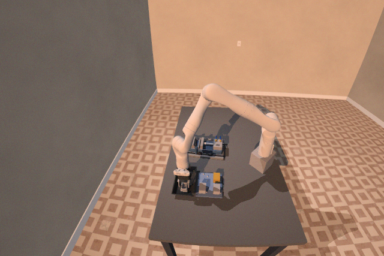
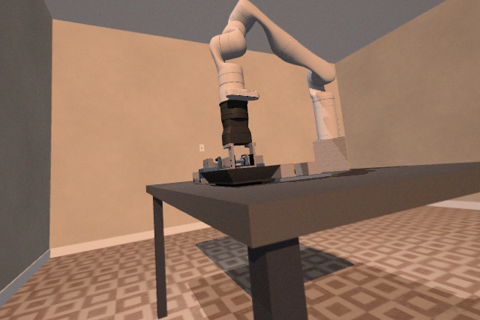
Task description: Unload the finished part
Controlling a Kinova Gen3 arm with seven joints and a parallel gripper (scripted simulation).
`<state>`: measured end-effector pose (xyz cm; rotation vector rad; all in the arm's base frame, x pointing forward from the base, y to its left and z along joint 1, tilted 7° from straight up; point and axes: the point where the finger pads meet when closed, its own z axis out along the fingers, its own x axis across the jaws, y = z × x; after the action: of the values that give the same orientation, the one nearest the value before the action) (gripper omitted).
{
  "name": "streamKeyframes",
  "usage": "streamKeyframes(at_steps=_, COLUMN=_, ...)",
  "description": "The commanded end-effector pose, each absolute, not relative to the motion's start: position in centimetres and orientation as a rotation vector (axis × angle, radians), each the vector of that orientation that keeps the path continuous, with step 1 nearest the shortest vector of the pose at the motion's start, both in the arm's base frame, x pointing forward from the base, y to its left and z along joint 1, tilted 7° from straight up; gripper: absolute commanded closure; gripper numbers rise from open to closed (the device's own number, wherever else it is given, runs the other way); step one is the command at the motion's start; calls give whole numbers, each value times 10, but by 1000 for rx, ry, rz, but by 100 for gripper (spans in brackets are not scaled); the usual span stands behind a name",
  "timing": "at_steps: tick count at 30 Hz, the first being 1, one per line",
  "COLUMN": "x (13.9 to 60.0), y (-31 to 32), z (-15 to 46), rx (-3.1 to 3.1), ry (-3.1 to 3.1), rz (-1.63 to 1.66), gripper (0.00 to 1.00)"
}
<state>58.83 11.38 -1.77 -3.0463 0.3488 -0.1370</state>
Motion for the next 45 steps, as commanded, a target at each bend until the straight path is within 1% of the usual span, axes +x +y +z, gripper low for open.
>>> streamKeyframes(at_steps=1, x=591, y=113, z=-18, rx=-3051, ry=341, rz=-147, gripper=0)
streamKeyframes(at_steps=16, x=584, y=111, z=27, rx=-3050, ry=327, rz=-144, gripper=0)
streamKeyframes(at_steps=31, x=578, y=107, z=107, rx=-3046, ry=329, rz=-150, gripper=0)
streamKeyframes(at_steps=45, x=577, y=105, z=125, rx=-3049, ry=332, rz=-152, gripper=0)
